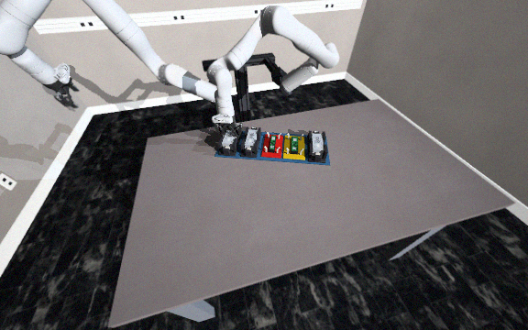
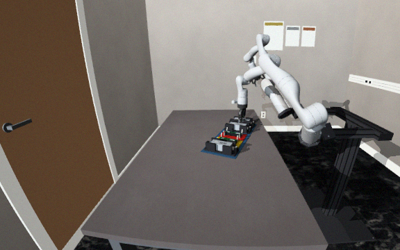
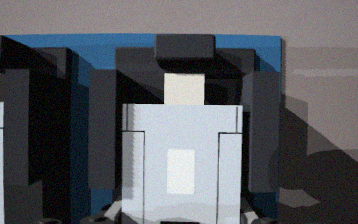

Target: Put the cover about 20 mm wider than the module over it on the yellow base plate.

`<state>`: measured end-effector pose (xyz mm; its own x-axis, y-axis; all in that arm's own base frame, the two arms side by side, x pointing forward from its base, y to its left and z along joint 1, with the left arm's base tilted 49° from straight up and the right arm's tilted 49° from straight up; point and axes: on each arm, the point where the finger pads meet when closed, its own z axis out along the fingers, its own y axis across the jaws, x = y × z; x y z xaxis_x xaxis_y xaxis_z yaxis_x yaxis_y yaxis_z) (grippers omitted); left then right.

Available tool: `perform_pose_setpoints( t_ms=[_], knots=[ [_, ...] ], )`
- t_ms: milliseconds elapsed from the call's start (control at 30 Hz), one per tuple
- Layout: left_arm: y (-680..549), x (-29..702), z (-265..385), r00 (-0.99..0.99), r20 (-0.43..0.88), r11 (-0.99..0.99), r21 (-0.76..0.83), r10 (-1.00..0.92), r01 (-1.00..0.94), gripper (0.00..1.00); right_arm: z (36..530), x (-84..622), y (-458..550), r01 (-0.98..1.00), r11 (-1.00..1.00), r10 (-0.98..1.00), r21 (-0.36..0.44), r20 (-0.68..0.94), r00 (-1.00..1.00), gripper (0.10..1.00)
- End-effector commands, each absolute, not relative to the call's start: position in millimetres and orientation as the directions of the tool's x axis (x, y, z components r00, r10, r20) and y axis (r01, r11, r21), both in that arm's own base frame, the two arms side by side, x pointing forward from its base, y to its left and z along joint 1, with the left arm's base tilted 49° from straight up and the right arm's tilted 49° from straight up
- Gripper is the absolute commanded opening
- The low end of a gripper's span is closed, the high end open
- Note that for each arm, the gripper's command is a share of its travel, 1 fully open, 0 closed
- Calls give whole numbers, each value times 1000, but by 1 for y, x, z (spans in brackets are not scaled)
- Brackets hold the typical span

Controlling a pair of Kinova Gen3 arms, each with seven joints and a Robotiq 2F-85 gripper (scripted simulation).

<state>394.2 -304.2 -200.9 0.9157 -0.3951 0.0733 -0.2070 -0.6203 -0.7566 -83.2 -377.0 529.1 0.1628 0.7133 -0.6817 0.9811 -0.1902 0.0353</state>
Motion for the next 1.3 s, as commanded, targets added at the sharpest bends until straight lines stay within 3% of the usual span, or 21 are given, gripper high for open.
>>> perform_pose_setpoints(
  t_ms=[0,1267],
  knots=[
    [-306,394,-200,915,75,-622,-755,-397,-208,1,530,-84,-377,981,-191,712,36,-682,164,999],
    [-326,384,-181,915,75,-622,-755,-397,-208,1,530,-84,-377,981,-191,712,36,-682,164,999]
  ],
)
